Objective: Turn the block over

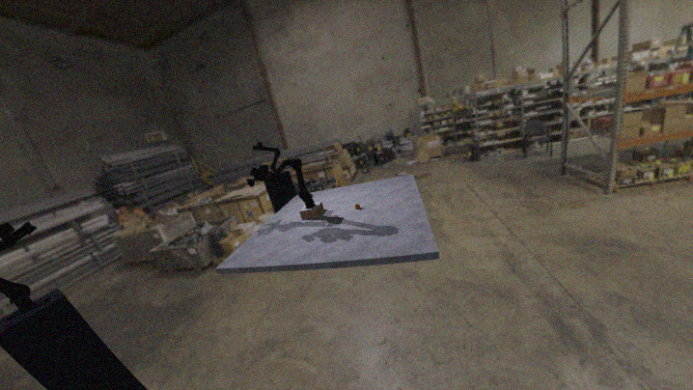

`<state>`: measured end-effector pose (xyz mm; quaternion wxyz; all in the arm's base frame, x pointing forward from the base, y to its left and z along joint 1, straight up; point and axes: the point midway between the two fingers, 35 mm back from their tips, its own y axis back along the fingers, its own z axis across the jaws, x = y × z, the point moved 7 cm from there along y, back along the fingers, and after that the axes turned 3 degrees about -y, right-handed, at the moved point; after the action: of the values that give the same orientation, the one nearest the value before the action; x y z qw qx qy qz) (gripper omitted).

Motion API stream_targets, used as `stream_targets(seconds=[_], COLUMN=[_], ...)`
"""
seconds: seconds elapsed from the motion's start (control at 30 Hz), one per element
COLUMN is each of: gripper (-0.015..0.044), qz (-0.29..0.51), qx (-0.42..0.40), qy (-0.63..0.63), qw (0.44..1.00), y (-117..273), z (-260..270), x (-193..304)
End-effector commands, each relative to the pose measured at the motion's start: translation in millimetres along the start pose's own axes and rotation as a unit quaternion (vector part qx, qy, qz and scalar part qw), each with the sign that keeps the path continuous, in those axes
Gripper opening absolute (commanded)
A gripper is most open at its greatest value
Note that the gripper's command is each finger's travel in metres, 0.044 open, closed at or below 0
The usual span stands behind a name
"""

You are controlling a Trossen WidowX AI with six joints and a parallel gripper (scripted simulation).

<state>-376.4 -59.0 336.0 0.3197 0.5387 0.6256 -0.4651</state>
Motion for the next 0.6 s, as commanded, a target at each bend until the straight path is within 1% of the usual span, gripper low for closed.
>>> stream_targets(seconds=[0.0,0.03,0.27,0.4,0.57], gripper=[0.0426,0.044,0.044,0.044,0.044], qz=[0.0,0.0,0.013,0.03,0.039], qx=[-0.004,-0.015,-0.163,-0.25,-0.332], qy=[-0.002,-0.008,-0.044,-0.053,-0.054], qw=[1.0,1.0,0.985,0.966,0.941], y=[1,2,26,52,83], z=[2,9,101,147,195], x=[0,-2,-24,-25,-41])
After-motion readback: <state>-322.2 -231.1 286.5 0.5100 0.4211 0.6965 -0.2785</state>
